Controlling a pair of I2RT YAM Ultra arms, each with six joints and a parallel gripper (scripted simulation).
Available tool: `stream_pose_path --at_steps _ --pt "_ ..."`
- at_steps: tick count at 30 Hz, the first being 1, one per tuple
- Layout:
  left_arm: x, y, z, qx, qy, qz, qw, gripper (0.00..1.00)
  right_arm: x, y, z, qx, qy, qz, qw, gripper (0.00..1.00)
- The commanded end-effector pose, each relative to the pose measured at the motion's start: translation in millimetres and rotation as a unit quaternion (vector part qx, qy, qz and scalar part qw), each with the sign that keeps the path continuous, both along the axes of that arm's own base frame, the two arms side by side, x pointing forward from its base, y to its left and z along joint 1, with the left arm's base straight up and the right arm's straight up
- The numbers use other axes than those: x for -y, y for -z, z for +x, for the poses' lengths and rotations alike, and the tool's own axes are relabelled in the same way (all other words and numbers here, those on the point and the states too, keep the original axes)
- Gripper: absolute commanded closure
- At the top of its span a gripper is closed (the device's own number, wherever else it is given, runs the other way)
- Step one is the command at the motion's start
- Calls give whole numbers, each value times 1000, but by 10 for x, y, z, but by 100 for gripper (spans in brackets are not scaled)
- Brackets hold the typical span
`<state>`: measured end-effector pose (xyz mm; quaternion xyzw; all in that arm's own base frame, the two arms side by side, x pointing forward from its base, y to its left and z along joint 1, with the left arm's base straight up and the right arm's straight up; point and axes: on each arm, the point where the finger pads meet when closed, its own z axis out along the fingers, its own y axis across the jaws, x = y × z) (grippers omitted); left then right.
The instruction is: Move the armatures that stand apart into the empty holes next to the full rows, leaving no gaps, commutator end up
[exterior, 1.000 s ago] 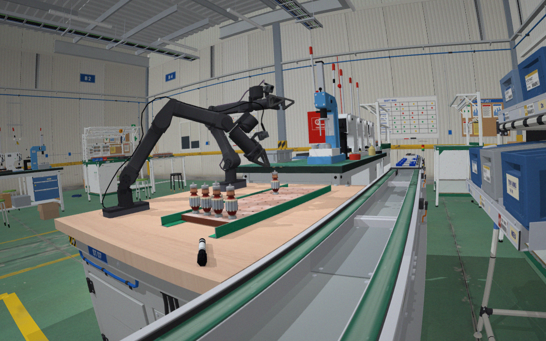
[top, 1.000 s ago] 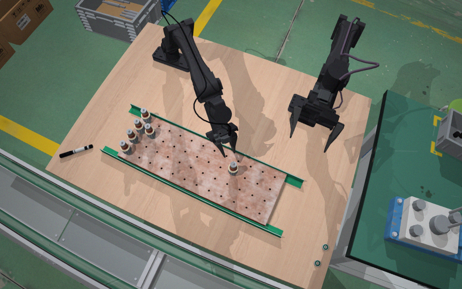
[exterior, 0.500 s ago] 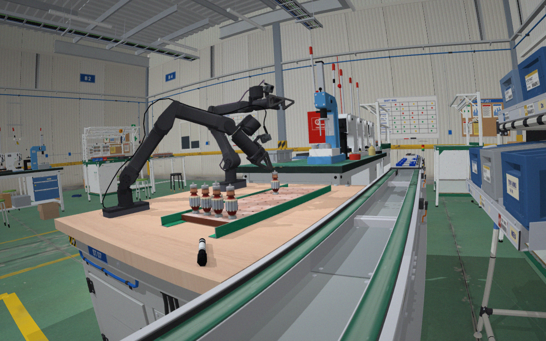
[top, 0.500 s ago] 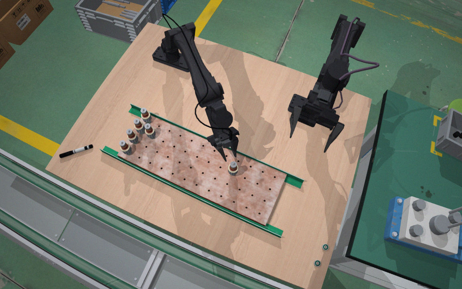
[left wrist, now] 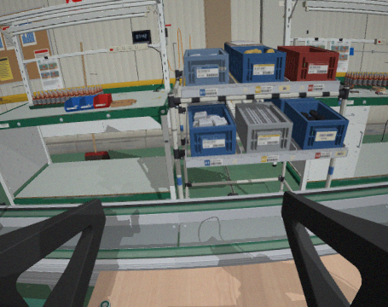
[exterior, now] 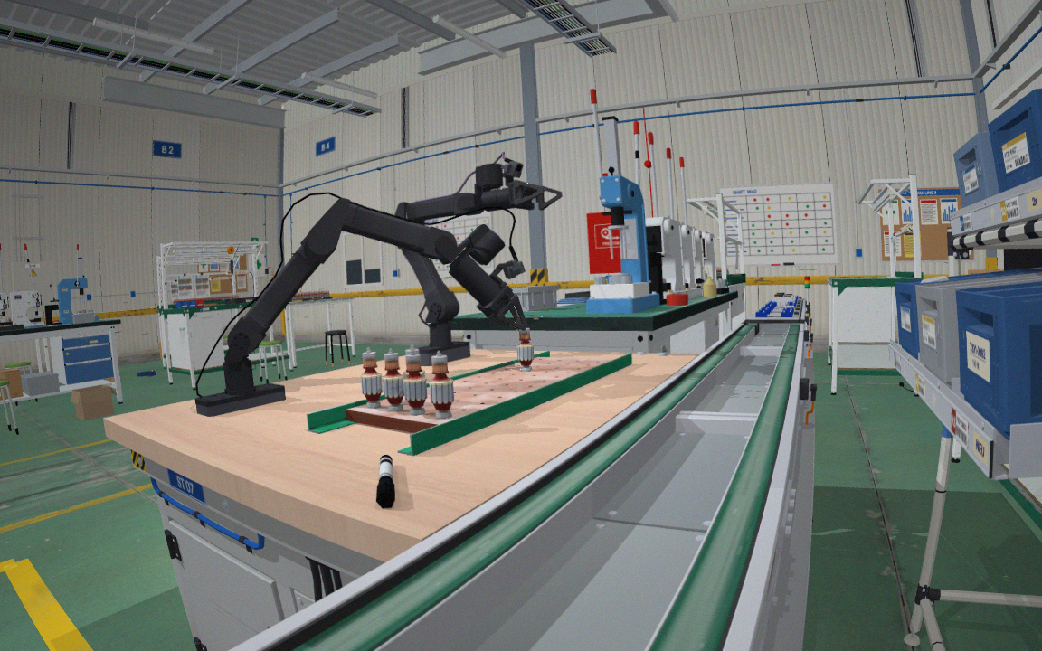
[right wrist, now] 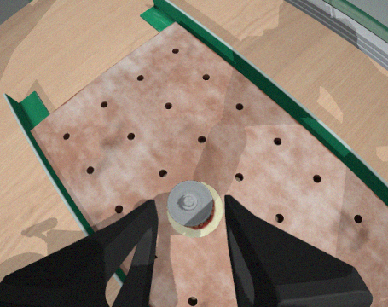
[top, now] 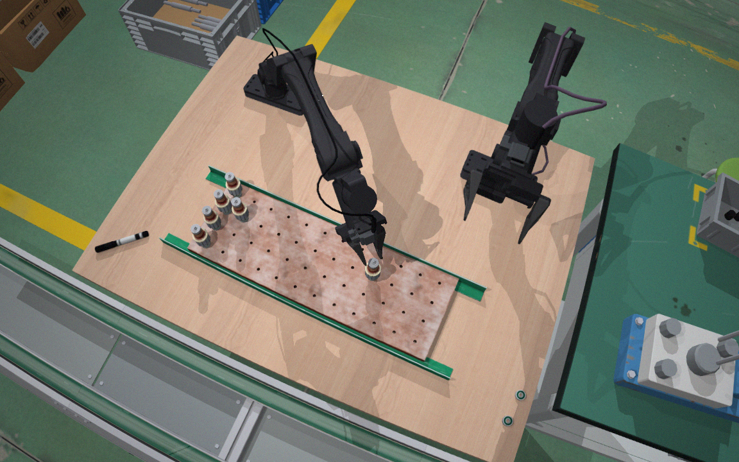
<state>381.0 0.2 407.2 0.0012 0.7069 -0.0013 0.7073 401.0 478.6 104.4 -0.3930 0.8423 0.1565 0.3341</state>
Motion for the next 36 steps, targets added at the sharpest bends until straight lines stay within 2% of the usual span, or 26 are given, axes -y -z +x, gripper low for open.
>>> stream_pose_path --at_steps 1,8,12,21,26,27,36 --pt "38 -167 -10 14 8 2 1000 0 -118 -63 -6 13 -7 2 1000 62" --pt "38 -167 -10 14 8 2 1000 0 -148 -61 45 16 -6 6 1000 62" --pt "38 -167 -10 14 8 2 1000 0 -115 -214 136 23 -1 19 1000 62" --pt "38 -167 -10 14 8 2 1000 0 -55 -115 133 18 -2 17 1000 62" --pt "38 -167 -10 14 8 2 1000 0 -34 -177 149 21 5 17 1000 62" --pt "38 -167 -10 14 8 2 1000 0 -56 -177 154 23 2 19 1000 70" --pt "38 -167 -10 14 8 2 1000 0 -77 -228 174 28 2 24 999 70"
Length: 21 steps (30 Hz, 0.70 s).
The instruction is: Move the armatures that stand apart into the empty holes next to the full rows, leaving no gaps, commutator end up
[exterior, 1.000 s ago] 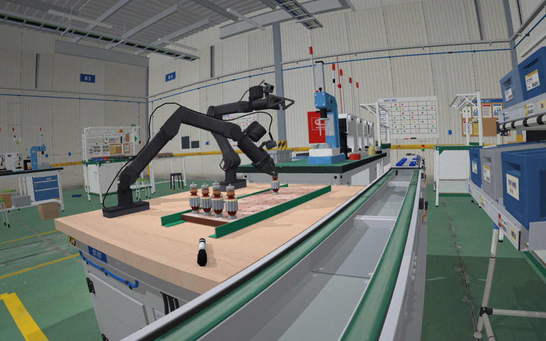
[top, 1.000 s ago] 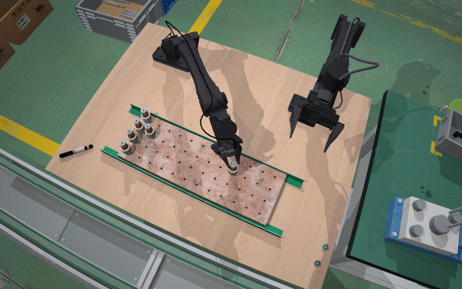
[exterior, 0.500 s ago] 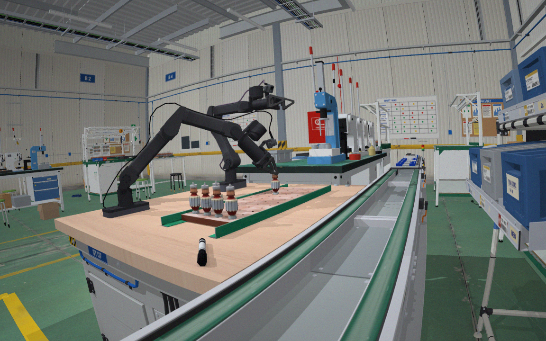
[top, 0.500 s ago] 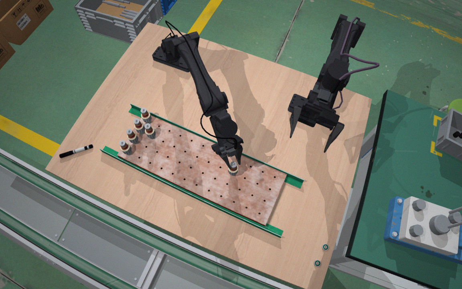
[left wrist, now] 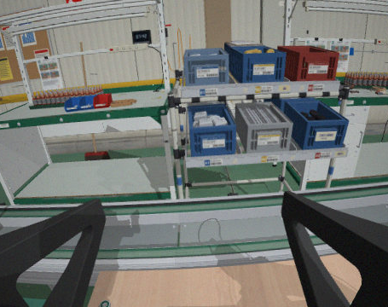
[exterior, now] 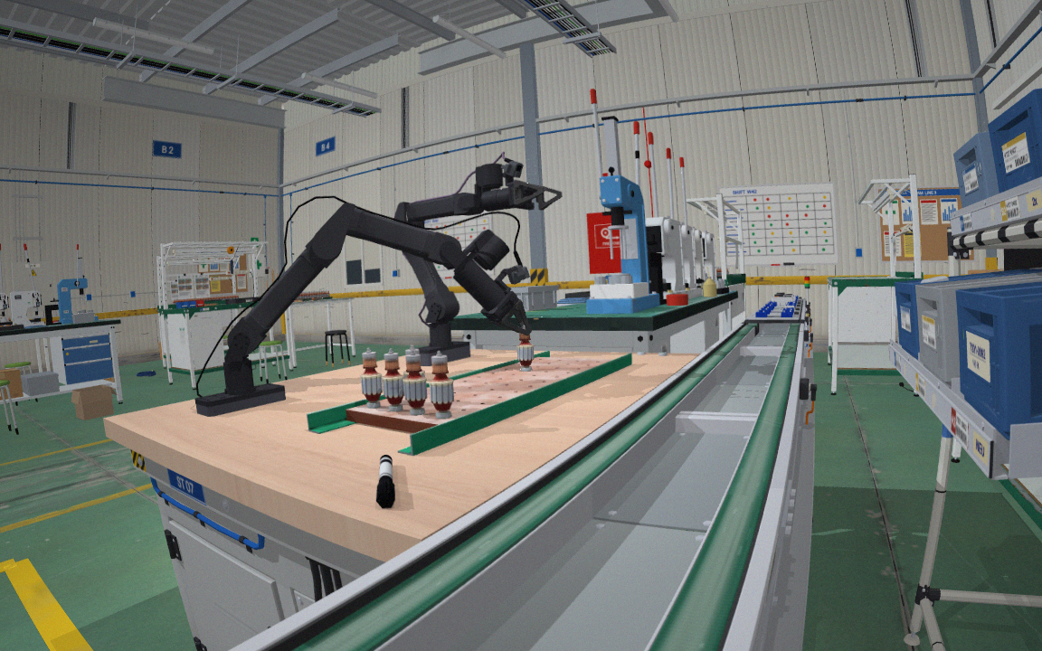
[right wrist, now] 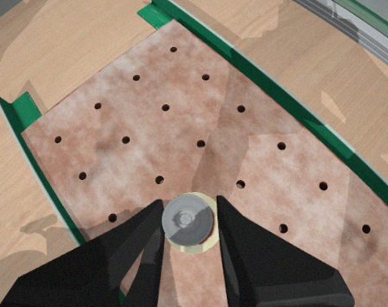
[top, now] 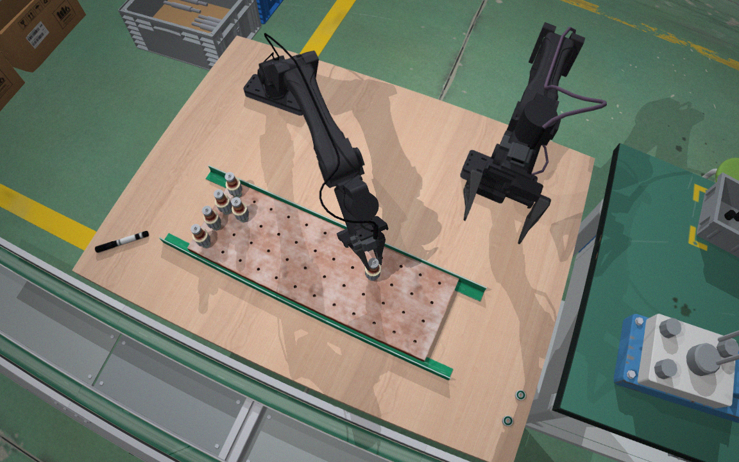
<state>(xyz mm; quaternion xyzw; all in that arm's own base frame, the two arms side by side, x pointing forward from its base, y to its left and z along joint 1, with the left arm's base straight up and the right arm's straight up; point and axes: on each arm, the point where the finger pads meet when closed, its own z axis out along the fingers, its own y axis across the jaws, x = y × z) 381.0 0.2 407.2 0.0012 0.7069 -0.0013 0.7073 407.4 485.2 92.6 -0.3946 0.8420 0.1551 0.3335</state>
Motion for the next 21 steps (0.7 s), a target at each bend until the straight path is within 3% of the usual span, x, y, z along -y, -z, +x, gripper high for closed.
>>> stream_pose_path --at_steps 1,21 --pt "38 -167 -10 14 8 2 1000 0 -11 -346 110 28 3 26 999 71" --pt "38 -167 -10 14 8 2 1000 0 -11 -345 109 28 3 26 999 74"
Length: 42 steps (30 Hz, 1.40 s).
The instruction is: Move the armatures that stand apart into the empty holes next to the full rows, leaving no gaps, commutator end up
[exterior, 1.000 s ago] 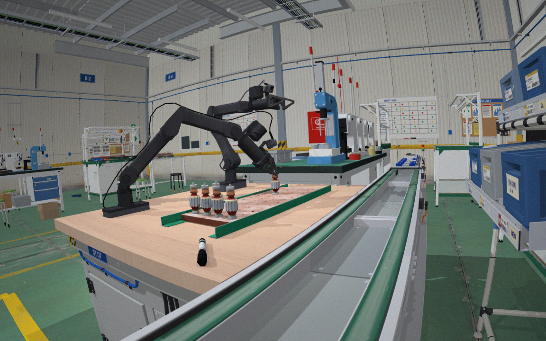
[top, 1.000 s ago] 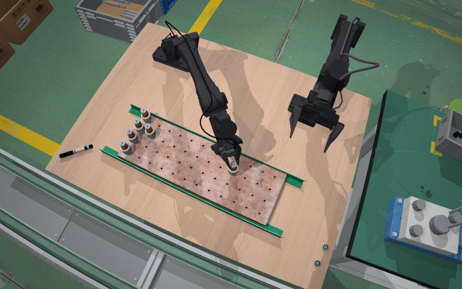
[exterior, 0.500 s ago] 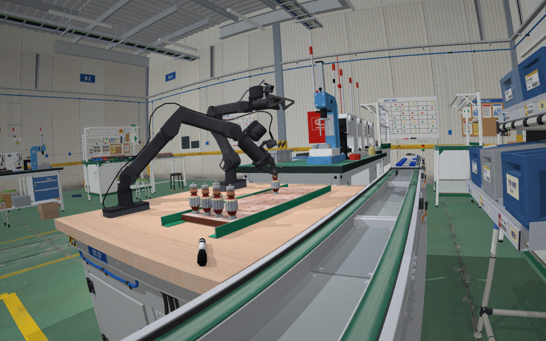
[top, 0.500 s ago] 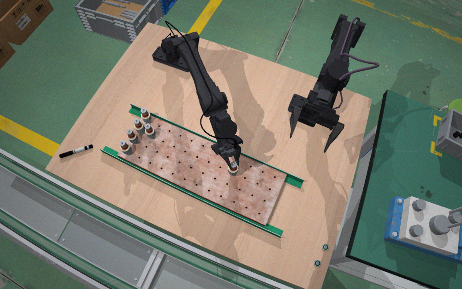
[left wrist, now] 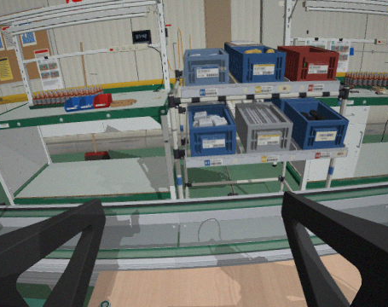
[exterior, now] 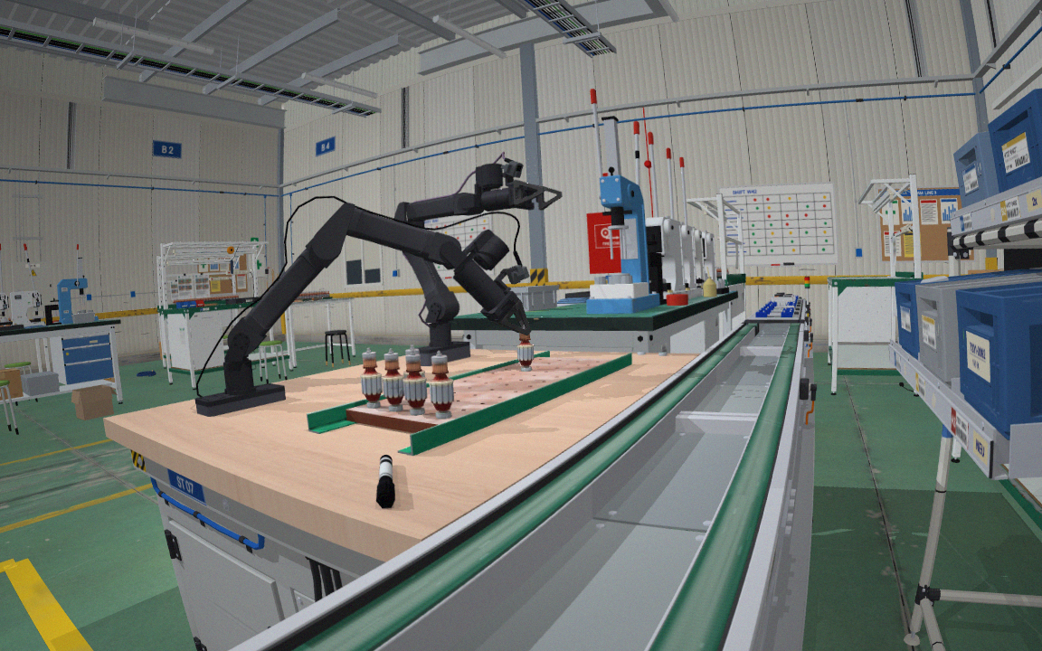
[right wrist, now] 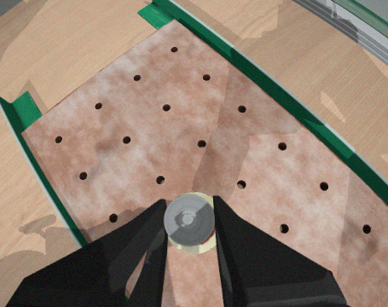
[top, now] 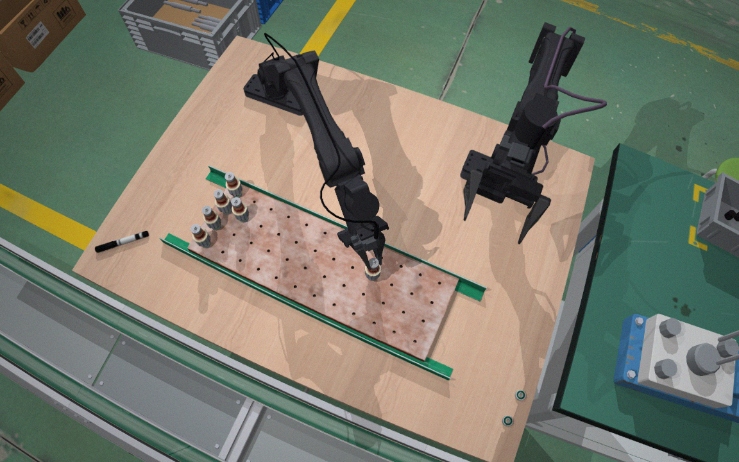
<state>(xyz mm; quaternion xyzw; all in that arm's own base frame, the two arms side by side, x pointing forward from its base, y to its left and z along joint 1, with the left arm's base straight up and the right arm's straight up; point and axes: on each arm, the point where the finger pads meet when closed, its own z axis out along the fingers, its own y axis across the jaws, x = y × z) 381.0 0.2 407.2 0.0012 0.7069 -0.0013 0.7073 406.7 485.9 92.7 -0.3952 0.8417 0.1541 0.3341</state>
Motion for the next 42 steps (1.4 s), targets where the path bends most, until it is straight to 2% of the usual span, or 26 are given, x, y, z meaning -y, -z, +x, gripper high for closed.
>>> stream_pose_path --at_steps 1,32,33,36,42 --pt "38 -167 -10 14 8 2 1000 0 -4 -345 117 27 3 27 999 74" --pt "38 -167 -10 14 8 2 1000 0 -4 -345 117 27 3 27 999 75" --pt "38 -167 -10 14 8 2 1000 0 -14 -270 73 19 2 21 1000 75" --pt "38 -167 -10 14 8 2 1000 0 -43 -345 71 24 1 29 999 75" --pt "38 -167 -10 14 8 2 1000 0 -166 -820 159 66 -1 80 995 75"
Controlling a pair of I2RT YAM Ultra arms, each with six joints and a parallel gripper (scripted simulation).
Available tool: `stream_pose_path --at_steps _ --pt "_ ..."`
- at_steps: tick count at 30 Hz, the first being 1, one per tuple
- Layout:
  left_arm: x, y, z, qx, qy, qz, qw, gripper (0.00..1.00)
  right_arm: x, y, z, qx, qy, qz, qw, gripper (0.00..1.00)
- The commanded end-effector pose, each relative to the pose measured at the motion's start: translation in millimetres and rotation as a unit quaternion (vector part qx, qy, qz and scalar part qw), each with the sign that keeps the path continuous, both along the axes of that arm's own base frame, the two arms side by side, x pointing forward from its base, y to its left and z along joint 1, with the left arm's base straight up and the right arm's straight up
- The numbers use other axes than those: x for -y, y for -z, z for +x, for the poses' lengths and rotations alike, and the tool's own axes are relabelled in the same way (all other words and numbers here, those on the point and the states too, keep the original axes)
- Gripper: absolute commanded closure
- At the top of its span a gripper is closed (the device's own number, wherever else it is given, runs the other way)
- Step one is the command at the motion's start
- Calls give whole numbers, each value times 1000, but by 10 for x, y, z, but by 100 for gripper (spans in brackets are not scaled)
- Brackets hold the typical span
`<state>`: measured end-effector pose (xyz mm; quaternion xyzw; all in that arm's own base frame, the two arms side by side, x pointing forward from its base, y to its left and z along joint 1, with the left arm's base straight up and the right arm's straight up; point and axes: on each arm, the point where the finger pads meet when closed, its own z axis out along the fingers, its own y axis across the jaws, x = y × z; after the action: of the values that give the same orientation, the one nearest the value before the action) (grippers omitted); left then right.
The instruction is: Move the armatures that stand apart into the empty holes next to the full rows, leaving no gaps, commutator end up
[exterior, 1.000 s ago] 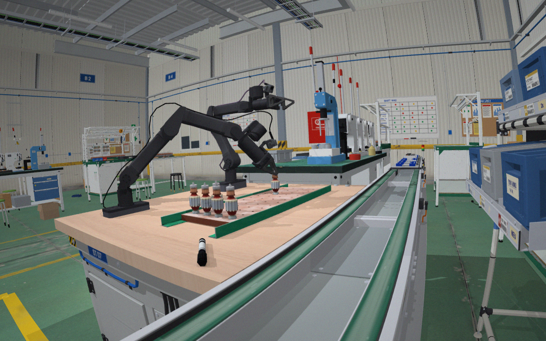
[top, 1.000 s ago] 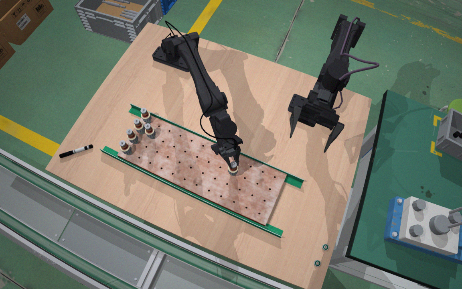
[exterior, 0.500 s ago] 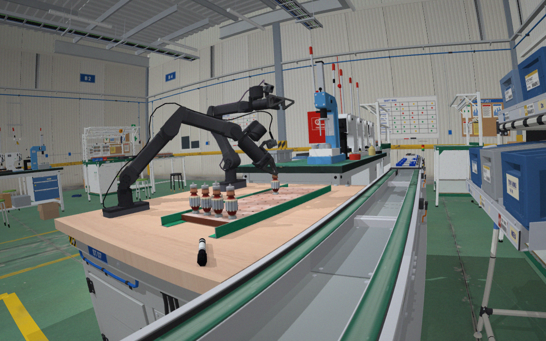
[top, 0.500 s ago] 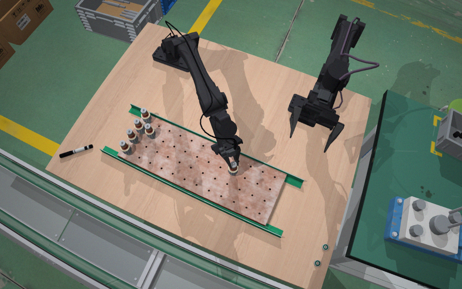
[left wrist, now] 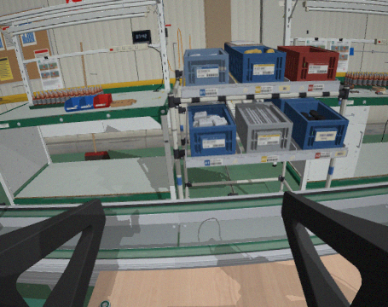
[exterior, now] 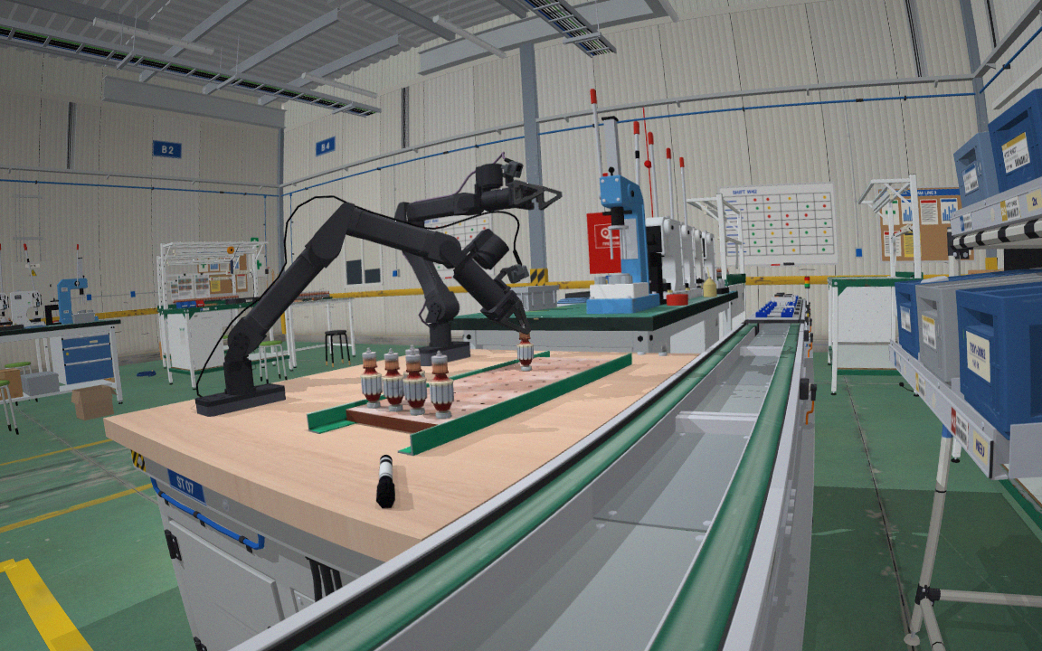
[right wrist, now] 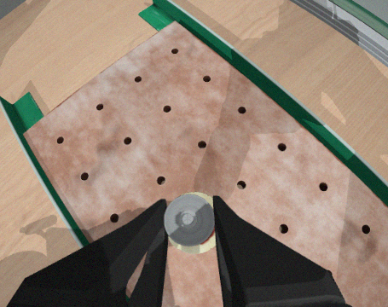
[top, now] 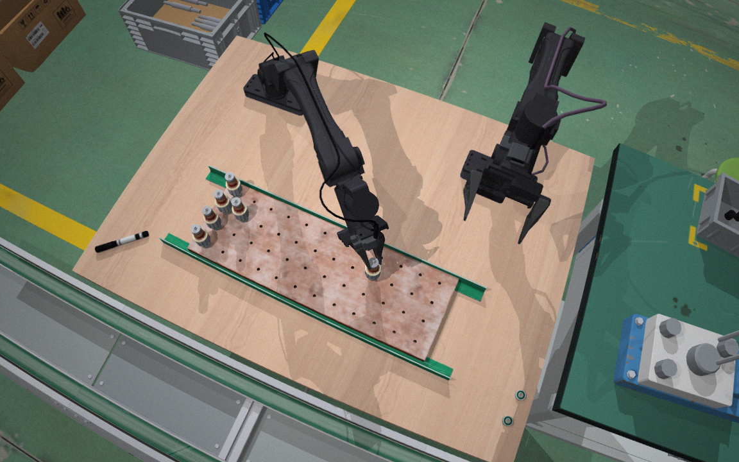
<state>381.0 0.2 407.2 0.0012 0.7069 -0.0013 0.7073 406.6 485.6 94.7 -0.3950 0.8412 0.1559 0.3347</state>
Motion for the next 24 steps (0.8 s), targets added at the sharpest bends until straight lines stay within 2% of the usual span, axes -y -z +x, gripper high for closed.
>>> stream_pose_path --at_steps 1,7,8,9,14,18,24 --pt "38 -167 -10 14 8 2 1000 0 -177 -868 160 70 -1 83 994 75" --pt "38 -167 -10 14 8 2 1000 0 -171 -1194 147 72 -2 86 994 75" --pt "38 -167 -10 14 8 2 1000 0 -140 -1146 164 69 -1 79 994 74" --pt "38 -167 -10 14 8 2 1000 0 -15 -605 76 34 -1 37 999 74" --pt "38 -167 -10 14 8 2 1000 0 9 -527 59 28 -1 30 999 74" --pt "38 -167 -10 14 8 2 1000 0 -26 -680 90 40 -1 45 998 74" --pt "38 -167 -10 14 8 2 1000 0 -32 -680 95 41 0 45 998 74"
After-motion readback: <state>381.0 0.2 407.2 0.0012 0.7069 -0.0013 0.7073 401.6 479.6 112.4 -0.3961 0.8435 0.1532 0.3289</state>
